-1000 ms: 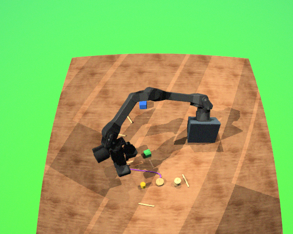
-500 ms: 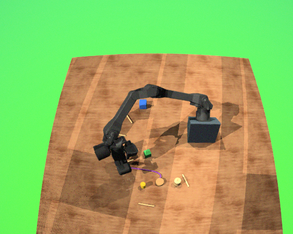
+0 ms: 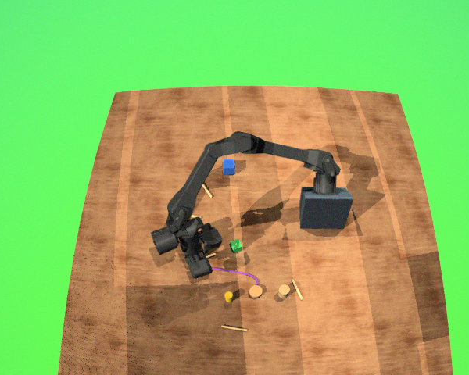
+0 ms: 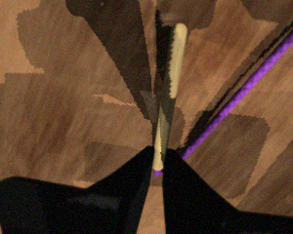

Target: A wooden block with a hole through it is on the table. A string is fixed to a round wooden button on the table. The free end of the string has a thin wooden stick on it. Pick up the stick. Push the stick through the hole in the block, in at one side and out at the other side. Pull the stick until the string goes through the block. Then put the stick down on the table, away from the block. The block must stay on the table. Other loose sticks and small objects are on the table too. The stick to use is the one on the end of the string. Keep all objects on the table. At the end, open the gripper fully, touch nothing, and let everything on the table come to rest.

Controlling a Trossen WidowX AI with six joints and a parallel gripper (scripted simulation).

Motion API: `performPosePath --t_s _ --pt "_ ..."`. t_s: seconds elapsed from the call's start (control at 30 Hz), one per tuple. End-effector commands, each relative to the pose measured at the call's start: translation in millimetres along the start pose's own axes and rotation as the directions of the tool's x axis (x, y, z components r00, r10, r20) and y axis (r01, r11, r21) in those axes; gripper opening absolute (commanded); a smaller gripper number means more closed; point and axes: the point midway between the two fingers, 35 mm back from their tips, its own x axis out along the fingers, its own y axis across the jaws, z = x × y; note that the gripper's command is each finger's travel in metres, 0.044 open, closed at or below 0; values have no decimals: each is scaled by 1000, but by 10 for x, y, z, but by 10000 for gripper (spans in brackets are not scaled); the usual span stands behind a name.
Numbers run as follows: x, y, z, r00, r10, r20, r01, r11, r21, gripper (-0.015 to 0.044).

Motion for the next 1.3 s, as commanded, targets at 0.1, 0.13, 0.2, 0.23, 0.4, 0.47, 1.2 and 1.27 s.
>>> performPosePath --t_s 0.1,0.13,0.2,0.23,0.4,0.47,1.2,1.27 --pt "18 9 33 1000 2 2 -2 1000 -5 0" --pt "18 9 42 1000 2 2 -2 1000 -5 0" --pt "17 9 62 1000 2 2 -2 1000 -5 0" --pt "17 8 72 1000 2 1 -2 1000 -5 0" --pt "16 7 127 1000 2 1 -2 1000 -5 0" --pt "15 7 150 1000 2 0 -2 1000 -5 0" --pt "11 5 418 1000 2 -5 -2 1000 -5 0" --pt "11 6 444 1000 2 -6 -2 1000 -5 0"
